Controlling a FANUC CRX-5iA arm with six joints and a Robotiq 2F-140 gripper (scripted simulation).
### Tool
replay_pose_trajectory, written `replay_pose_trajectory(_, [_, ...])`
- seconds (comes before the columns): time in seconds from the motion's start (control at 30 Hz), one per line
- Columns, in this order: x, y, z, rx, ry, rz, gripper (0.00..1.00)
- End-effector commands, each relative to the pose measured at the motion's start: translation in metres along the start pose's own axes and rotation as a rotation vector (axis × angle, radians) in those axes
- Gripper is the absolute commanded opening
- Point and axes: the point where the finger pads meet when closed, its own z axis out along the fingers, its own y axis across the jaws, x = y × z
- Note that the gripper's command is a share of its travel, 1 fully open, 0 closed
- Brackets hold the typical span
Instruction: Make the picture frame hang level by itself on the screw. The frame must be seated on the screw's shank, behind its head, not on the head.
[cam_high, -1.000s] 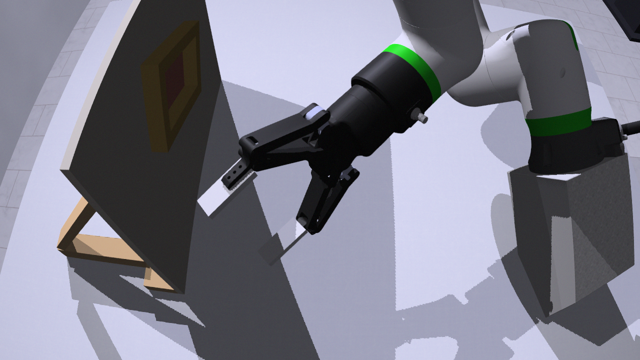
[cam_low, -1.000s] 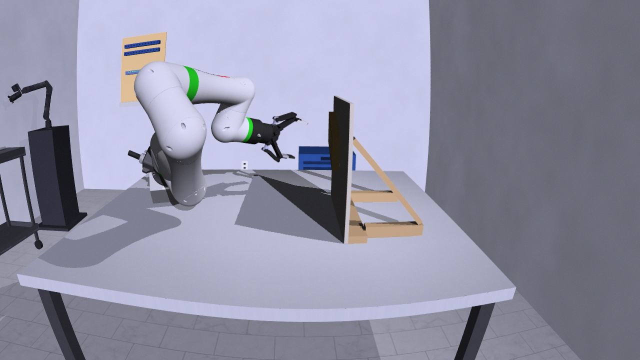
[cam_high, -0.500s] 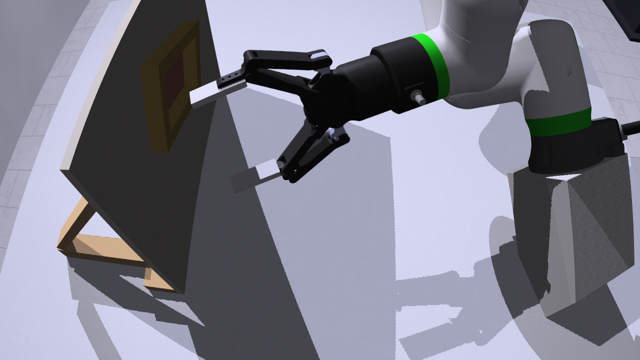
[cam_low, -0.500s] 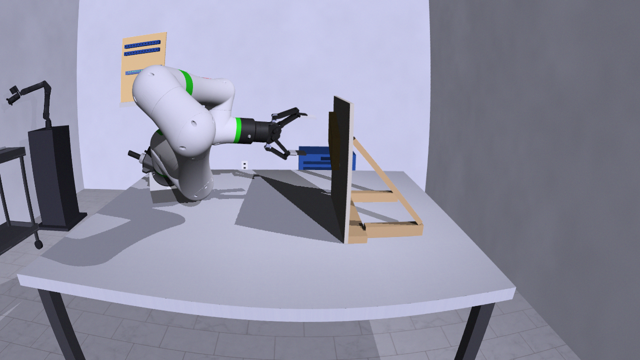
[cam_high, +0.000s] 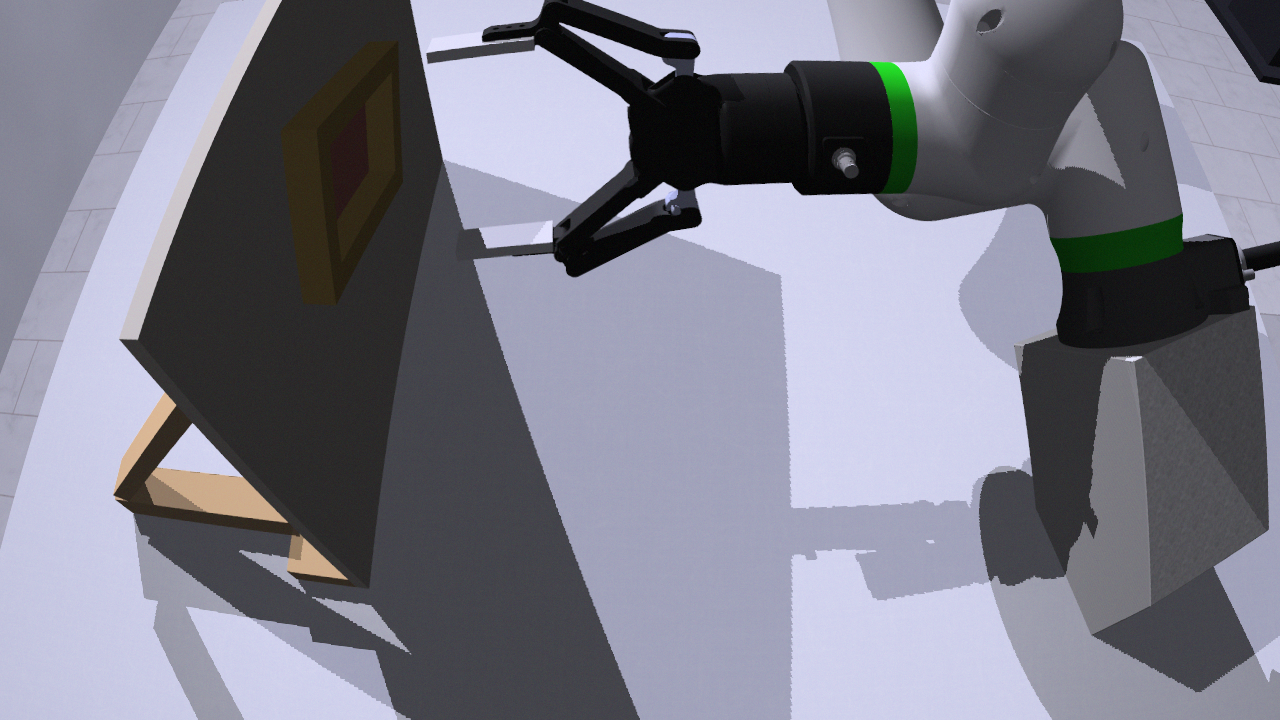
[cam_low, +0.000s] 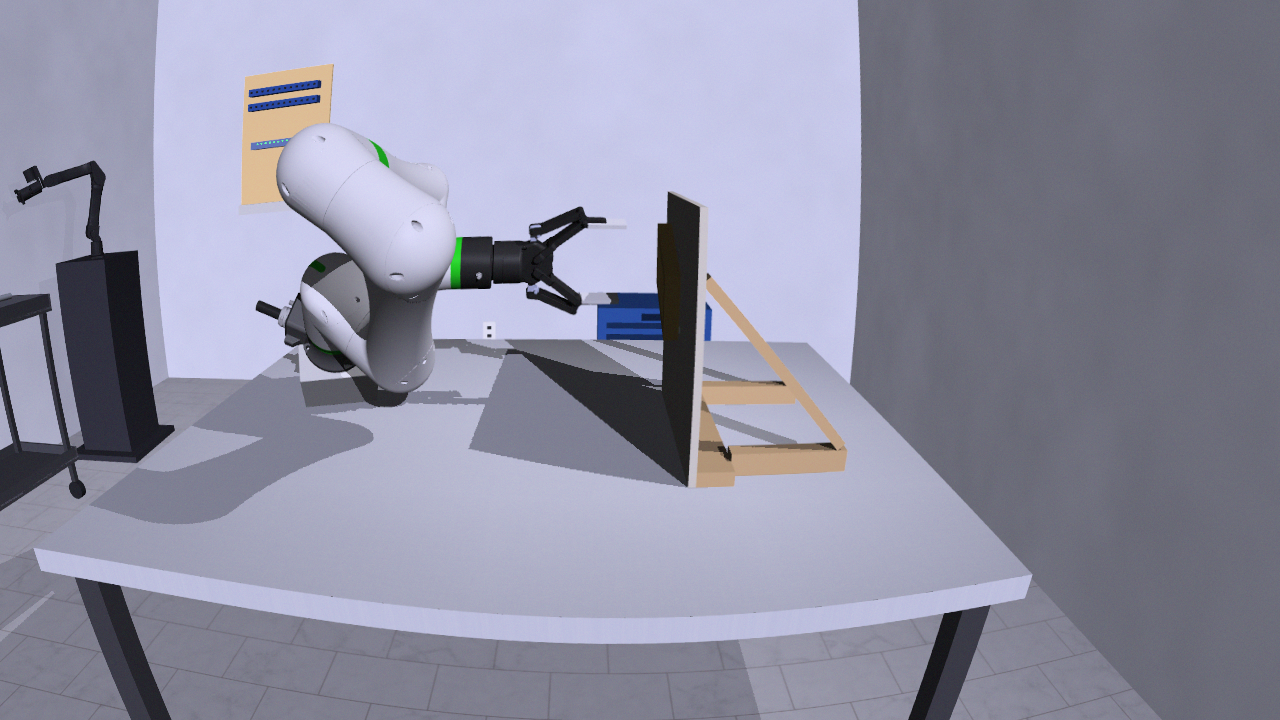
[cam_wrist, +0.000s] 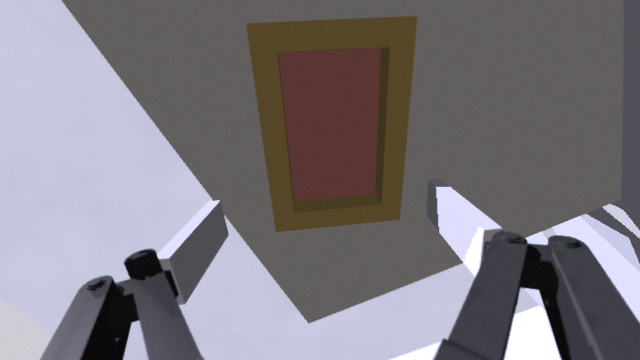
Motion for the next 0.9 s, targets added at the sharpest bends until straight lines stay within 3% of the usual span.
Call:
replay_pose_trajectory(0.0, [0.008, -0.007, -0.004, 0.022, 0.026, 0.011, 1.0])
replay_pose_trajectory(0.37, [0.032, -0.027, -0.014, 0.084, 0.09, 0.047, 1.0])
replay_pose_trajectory(0.87, [0.037, -0.031, -0.016, 0.099, 0.104, 0.055, 1.0])
